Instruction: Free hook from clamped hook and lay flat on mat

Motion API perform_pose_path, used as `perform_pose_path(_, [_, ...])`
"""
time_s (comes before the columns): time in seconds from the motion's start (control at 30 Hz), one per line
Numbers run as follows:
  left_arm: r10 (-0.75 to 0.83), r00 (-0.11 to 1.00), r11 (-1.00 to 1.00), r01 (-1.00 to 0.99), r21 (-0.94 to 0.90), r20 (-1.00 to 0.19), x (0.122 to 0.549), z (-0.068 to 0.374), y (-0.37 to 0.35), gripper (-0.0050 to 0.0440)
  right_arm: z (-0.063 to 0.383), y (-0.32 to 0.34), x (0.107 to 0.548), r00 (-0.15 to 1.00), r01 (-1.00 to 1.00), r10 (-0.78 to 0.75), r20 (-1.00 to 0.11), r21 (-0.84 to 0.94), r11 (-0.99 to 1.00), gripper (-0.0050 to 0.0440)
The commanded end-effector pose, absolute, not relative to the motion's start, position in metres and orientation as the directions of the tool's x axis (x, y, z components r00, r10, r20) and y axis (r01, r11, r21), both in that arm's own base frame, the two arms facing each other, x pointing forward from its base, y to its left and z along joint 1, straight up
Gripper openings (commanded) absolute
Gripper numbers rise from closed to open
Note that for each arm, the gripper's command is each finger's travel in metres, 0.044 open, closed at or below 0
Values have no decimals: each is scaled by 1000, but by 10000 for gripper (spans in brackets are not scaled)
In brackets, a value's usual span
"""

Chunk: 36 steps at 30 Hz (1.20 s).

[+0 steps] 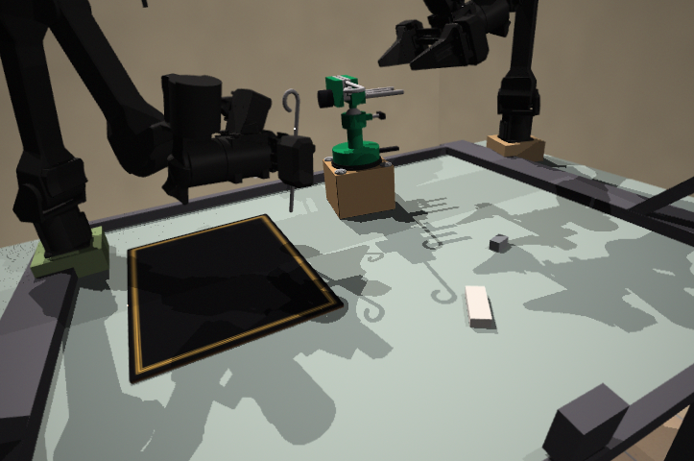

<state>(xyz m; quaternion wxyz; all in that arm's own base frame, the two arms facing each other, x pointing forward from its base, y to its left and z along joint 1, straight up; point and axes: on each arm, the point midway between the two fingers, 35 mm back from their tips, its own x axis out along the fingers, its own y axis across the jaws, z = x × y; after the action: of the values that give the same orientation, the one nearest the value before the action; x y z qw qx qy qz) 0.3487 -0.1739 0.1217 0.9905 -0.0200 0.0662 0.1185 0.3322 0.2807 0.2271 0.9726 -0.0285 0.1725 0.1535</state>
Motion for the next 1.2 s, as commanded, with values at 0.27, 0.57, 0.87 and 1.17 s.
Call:
perform_pose_path(0.27, [208,960,972,-224,-68,-190,337,117,-189,0,237,280,332,899,-306,293,-325,13,952,440])
perform_pose_path(0.57, [199,953,973,-221,-74,-227,328,109,-196,0,237,280,332,899,-306,293,-325,13,952,440])
perform_pose_path(0.87, [193,943,972,-221,-78,-272,316,100,-202,0,237,280,332,899,-306,293,-325,13,952,440])
perform_pose_path(1.17, [191,934,972,-224,-78,-303,306,93,-206,0,237,280,332,899,-306,293,-325,13,952,440])
